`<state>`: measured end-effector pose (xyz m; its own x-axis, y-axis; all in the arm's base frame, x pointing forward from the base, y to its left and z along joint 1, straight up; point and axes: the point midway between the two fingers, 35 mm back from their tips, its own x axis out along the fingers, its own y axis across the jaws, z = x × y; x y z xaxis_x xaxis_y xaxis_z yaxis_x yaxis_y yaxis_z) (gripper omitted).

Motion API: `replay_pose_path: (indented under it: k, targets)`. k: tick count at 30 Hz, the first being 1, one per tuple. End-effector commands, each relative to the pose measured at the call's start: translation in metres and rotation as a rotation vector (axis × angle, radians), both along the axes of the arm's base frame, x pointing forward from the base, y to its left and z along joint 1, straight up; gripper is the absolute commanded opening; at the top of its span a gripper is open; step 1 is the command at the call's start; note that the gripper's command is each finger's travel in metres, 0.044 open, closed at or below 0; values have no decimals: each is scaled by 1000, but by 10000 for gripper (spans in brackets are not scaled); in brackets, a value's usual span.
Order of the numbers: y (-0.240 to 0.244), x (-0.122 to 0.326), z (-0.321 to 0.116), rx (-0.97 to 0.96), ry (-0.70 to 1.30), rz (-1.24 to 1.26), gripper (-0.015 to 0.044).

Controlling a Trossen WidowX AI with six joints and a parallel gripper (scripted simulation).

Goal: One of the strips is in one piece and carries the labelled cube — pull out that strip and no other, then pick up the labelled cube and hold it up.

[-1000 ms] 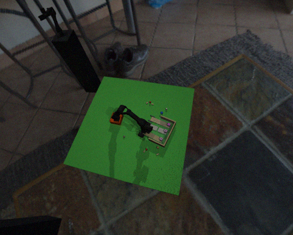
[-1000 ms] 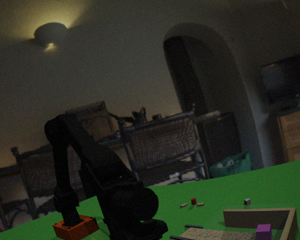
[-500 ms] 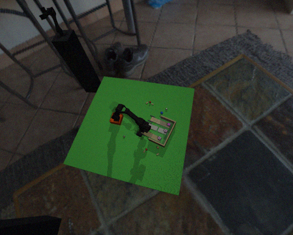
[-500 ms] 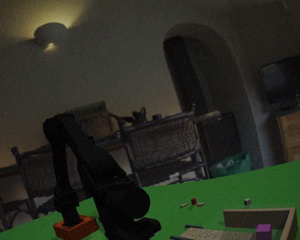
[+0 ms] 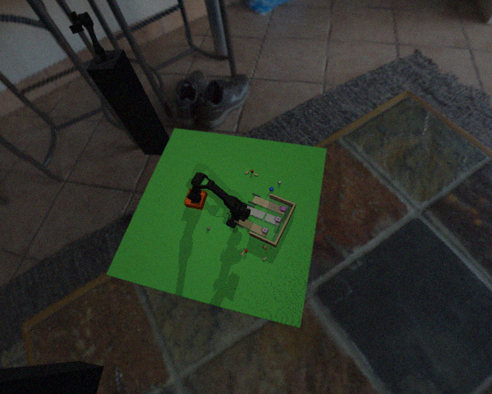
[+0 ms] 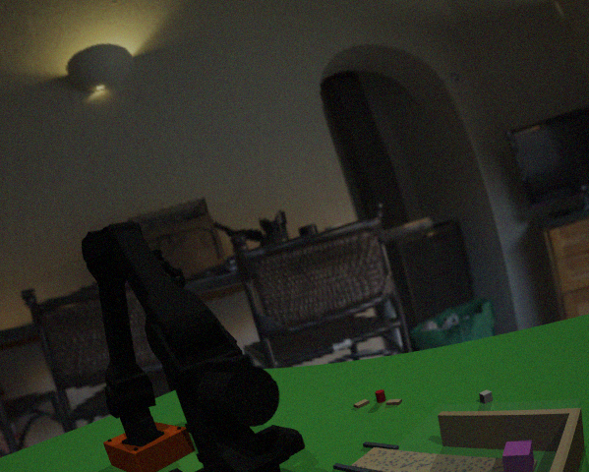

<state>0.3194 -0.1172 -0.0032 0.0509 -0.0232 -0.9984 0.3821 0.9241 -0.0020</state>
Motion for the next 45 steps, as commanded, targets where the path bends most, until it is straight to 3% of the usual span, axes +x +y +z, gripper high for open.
replay_pose_path:
  k: [1,45]
  targets:
    - [5,-12,-5,8,21,-5,0]
    - [28,-72,-8,10,26,-5,0]
